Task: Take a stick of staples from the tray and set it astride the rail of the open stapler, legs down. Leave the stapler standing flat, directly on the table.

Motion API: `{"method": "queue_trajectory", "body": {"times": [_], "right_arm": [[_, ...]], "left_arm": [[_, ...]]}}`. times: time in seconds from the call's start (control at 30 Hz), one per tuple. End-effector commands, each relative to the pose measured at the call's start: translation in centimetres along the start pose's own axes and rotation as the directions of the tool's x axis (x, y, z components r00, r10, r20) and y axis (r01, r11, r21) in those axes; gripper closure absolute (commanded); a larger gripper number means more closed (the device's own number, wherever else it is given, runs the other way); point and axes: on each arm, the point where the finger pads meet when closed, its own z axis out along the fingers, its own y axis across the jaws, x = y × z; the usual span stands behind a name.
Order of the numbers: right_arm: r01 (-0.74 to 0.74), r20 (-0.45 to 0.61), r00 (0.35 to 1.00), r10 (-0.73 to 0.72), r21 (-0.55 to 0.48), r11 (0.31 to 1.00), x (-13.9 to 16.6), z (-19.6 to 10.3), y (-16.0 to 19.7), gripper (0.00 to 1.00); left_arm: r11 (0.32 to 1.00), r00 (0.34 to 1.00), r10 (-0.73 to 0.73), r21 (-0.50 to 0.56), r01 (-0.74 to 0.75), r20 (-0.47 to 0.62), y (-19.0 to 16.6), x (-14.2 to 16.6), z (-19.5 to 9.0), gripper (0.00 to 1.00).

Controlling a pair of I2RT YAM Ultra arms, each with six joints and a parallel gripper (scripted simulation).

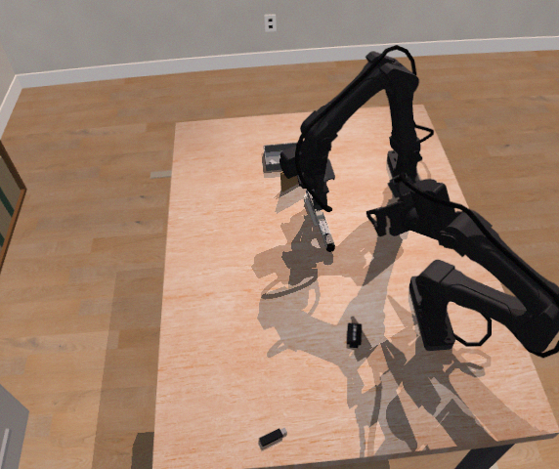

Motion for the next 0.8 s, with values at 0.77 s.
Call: {"method": "queue_trajectory", "body": {"times": [0.77], "right_arm": [[-0.001,0.003,1.0,0.001,0.011,1.0,-0.3,1.0,-0.3,0.96]], "left_arm": [[1.0,1.0,0.002,-0.007,-0.002,0.024,0.1,-0.5,-0.4,0.0]]}}
